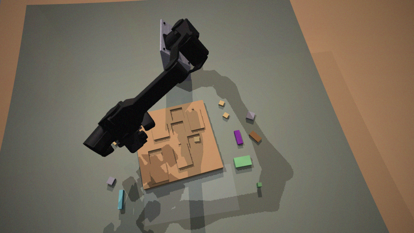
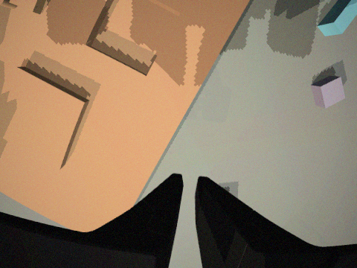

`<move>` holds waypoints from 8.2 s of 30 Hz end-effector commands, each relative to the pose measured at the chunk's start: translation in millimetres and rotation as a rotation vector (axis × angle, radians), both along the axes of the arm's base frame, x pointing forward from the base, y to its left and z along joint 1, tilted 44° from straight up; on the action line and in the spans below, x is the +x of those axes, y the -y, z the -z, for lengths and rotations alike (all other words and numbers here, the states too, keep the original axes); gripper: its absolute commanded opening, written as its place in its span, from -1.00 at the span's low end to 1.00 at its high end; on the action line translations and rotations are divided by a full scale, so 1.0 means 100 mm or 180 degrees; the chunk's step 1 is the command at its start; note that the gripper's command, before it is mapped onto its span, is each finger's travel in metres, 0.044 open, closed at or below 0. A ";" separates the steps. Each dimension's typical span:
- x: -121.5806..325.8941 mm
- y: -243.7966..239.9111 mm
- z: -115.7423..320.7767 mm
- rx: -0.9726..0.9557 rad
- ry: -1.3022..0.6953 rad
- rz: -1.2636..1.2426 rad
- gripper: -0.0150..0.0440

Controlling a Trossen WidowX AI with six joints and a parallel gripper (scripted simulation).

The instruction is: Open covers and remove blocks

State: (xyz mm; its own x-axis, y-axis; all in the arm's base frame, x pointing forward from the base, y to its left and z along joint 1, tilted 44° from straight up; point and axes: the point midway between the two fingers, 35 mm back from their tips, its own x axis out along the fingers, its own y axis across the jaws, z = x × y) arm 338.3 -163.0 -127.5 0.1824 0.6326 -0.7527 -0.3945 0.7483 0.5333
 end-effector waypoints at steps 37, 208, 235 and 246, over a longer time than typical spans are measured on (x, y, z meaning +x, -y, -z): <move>0.18 -1.69 -1.44 -0.0430 0.1977 -0.2227 -0.49; 0.35 -2.14 -1.01 -0.0466 0.2206 -0.2467 0.00; 0.35 -2.11 -1.04 -0.0472 0.2215 -0.2474 -0.22; 0.33 -2.01 -1.14 -0.0474 0.2210 -0.2473 -0.22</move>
